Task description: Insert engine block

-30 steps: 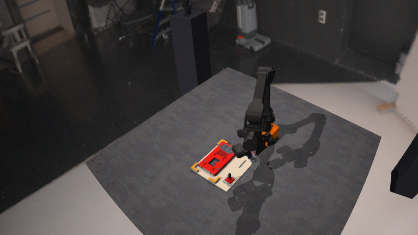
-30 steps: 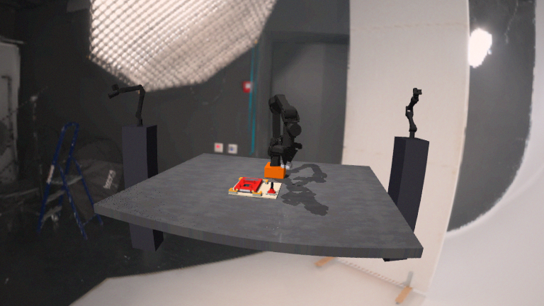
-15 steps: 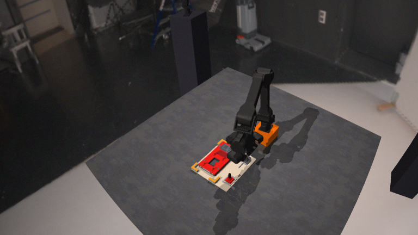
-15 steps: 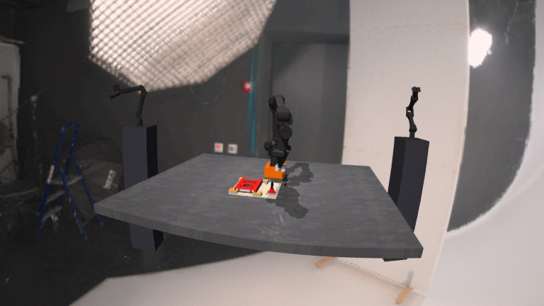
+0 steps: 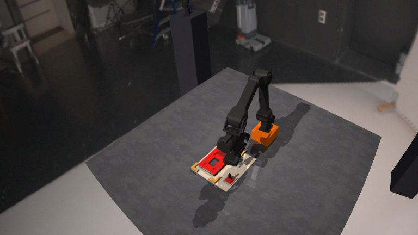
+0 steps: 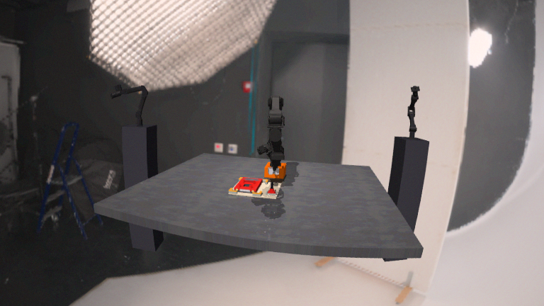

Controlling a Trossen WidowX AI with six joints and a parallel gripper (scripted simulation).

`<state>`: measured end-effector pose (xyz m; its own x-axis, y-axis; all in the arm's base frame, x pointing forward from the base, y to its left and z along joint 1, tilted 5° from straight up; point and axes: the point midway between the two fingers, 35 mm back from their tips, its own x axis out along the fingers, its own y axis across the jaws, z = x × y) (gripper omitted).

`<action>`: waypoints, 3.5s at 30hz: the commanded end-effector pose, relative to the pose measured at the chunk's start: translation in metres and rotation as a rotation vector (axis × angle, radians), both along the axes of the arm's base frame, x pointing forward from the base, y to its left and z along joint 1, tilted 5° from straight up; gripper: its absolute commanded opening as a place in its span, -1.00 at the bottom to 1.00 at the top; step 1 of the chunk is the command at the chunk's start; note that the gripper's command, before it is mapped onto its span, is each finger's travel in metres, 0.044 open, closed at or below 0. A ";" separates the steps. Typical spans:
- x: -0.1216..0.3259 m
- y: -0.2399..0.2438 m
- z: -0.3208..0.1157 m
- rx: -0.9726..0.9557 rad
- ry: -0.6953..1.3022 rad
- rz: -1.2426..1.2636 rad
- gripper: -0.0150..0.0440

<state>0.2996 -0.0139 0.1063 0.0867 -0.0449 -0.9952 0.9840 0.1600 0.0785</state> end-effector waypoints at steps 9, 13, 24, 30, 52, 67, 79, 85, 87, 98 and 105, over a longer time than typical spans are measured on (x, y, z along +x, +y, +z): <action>0.009 -0.028 -0.007 -0.025 0.008 0.291 -0.49; 0.011 -0.038 -0.010 -0.035 0.012 0.396 -0.49; 0.015 -0.067 -0.018 -0.066 0.025 0.684 -0.49; 0.016 -0.083 -0.022 -0.082 0.033 0.841 -0.49; 0.012 -0.129 -0.035 -0.131 0.059 1.299 -0.14; 0.012 -0.130 -0.035 -0.129 0.058 1.274 0.04; 0.012 -0.130 -0.035 -0.128 0.057 1.261 0.04; 0.012 -0.130 -0.035 -0.131 0.059 1.289 0.04; 0.012 -0.130 -0.035 -0.131 0.059 1.289 0.04; 0.012 -0.129 -0.035 -0.130 0.058 1.282 0.04; 0.012 -0.129 -0.035 -0.128 0.057 1.265 0.04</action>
